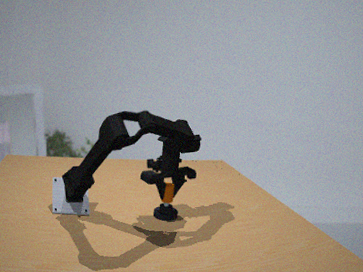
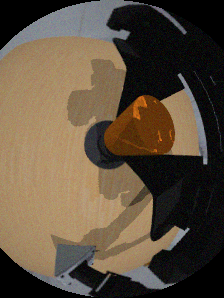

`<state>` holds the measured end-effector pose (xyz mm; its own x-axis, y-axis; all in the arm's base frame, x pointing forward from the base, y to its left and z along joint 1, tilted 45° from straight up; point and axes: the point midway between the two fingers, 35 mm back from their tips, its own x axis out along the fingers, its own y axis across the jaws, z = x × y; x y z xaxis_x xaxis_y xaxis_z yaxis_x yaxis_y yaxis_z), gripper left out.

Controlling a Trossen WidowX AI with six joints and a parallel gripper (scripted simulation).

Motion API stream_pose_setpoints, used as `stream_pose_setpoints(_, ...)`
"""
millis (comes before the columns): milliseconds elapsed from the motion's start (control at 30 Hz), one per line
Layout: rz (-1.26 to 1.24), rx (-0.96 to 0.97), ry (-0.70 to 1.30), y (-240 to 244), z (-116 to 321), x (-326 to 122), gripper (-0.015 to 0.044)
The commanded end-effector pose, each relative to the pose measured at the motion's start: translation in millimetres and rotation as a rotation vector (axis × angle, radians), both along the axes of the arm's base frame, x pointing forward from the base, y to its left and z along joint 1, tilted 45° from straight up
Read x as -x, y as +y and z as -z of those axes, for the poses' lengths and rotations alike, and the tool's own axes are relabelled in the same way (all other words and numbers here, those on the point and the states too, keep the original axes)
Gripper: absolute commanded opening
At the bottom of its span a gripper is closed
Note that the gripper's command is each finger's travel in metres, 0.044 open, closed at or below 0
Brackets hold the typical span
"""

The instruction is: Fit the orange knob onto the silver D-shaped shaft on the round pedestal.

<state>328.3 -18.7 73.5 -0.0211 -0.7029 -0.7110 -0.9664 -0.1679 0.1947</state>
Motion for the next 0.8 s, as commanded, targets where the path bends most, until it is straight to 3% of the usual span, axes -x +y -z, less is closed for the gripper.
stream_pose_setpoints(0, -0.005, 0.001, 0.001, -1.1, 0.6, 0.5, 0.0000)
stream_pose_setpoints(767, -0.005, 0.001, 0.001, 2.9, -2.7, 1.1, 0.0000)
